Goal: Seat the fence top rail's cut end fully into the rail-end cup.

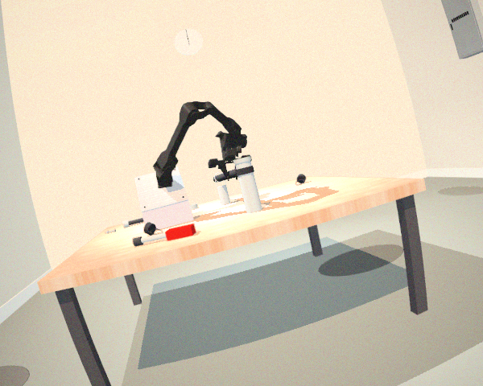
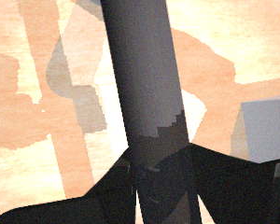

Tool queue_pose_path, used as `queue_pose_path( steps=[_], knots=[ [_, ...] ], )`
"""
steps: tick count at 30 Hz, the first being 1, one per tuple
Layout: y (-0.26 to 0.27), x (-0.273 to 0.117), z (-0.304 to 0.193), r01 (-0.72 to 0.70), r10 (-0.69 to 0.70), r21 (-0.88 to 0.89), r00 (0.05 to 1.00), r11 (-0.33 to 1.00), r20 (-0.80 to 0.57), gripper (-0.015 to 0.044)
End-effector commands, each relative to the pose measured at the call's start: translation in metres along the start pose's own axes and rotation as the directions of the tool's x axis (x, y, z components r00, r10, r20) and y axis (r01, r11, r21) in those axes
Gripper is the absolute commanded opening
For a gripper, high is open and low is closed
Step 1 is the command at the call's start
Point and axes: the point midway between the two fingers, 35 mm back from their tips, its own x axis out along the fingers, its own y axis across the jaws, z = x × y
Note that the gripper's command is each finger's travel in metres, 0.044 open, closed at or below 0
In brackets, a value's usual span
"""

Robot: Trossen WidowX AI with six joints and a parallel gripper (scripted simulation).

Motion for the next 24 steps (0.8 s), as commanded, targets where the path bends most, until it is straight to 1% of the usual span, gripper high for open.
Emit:
queue_pose_path(
  steps=[1,24],
  knots=[
    [0.0000,-0.0001,-0.0001,-0.001,0.001,0.000,1.000,1.000,0.000,0.0000],
    [0.0013,0.0001,0.0082,-0.001,0.001,0.000,1.000,1.000,0.001,0.0000]
  ],
)
